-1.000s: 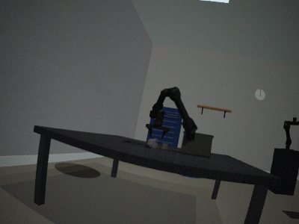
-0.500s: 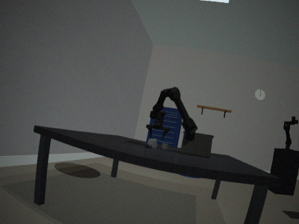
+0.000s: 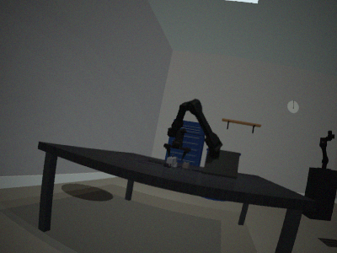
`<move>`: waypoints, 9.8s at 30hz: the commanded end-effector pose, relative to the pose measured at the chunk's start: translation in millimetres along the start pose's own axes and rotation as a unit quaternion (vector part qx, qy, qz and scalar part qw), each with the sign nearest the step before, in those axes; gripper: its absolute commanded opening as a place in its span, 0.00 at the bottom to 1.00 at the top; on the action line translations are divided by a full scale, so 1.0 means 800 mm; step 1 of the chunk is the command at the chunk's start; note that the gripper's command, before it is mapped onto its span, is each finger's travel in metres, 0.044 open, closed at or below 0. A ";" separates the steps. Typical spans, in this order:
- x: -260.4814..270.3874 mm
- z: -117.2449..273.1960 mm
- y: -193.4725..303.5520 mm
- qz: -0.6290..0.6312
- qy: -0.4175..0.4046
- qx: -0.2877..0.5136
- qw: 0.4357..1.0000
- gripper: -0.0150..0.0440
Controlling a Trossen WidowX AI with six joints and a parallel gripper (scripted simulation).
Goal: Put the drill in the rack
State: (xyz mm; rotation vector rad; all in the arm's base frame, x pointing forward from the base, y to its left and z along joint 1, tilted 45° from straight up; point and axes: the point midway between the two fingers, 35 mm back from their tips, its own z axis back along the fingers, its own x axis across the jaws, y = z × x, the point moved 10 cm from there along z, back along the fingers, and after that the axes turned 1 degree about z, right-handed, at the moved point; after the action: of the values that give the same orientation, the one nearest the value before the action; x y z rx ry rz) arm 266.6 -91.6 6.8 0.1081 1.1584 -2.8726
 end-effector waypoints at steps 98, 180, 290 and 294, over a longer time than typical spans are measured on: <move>0.002 -0.034 0.033 -0.002 -0.001 -0.004 1.000 1.00; 0.002 -0.034 0.034 -0.002 -0.001 -0.004 1.000 0.25; 0.007 0.011 0.095 -0.002 -0.001 -0.002 1.000 0.25; 0.007 0.013 0.095 -0.002 -0.001 -0.002 1.000 0.25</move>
State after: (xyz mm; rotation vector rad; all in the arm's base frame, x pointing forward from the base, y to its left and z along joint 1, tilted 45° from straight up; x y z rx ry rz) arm 265.5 -151.1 -40.5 0.0994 1.1704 -2.8720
